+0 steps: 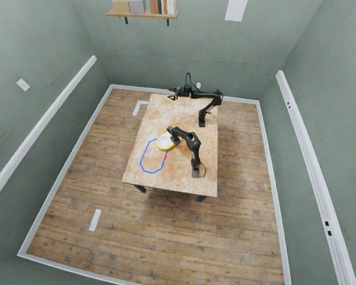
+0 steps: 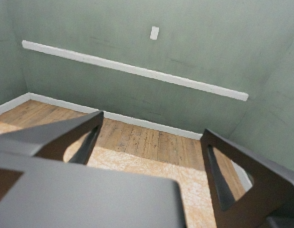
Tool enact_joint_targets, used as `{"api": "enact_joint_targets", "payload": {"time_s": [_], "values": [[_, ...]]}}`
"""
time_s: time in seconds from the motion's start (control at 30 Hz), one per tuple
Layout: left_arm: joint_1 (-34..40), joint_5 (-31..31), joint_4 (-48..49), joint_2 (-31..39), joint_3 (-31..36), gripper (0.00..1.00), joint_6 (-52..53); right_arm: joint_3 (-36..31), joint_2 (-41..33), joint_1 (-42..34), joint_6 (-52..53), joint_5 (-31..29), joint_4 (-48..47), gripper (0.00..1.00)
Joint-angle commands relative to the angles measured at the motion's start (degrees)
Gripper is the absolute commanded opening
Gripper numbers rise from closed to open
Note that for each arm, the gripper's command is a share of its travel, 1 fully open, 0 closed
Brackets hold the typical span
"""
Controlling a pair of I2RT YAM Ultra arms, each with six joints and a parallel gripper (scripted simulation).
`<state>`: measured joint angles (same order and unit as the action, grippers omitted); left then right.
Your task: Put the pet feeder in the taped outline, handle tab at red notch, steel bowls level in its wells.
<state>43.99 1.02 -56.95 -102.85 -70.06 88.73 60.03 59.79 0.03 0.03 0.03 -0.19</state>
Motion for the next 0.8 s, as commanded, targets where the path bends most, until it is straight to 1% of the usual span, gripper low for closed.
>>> {"api": "enact_joint_targets", "payload": {"time_s": [0.0, 0.37, 0.4, 0.43, 0.6, 0.77], "values": [[-2.7, -0.9, -0.9, 1.7, 1.5, 0.16, -2.3, 1.9, 0.1, -0.6, -0.4, -0.3, -0.9, 1.00], [-6.9, -0.9, -0.7, 2.0, 1.0, 0.16, -2.2, 1.9, 0.1, -0.6, -0.4, -0.3, -0.9, 1.00], [-7.3, -0.9, -0.9, 2.6, 2.7, 0.16, -2.3, 1.9, 0.1, -0.6, -0.4, -0.3, -0.9, 1.00], [-7.9, -0.9, -0.9, 2.4, 1.0, 0.16, -2.3, 1.9, 0.1, -0.6, -0.4, -0.3, -0.9, 1.00], [-10.5, -0.9, -0.9, 2.7, 0.0, 0.16, -2.3, 1.9, 0.1, -0.6, -0.4, -0.3, -0.9, 1.00], [-12.7, -0.8, -1.0, 0.2, -1.7, 0.16, -2.1, 1.9, 0.1, -0.6, -0.4, -0.3, -0.9, 1.00]]}}
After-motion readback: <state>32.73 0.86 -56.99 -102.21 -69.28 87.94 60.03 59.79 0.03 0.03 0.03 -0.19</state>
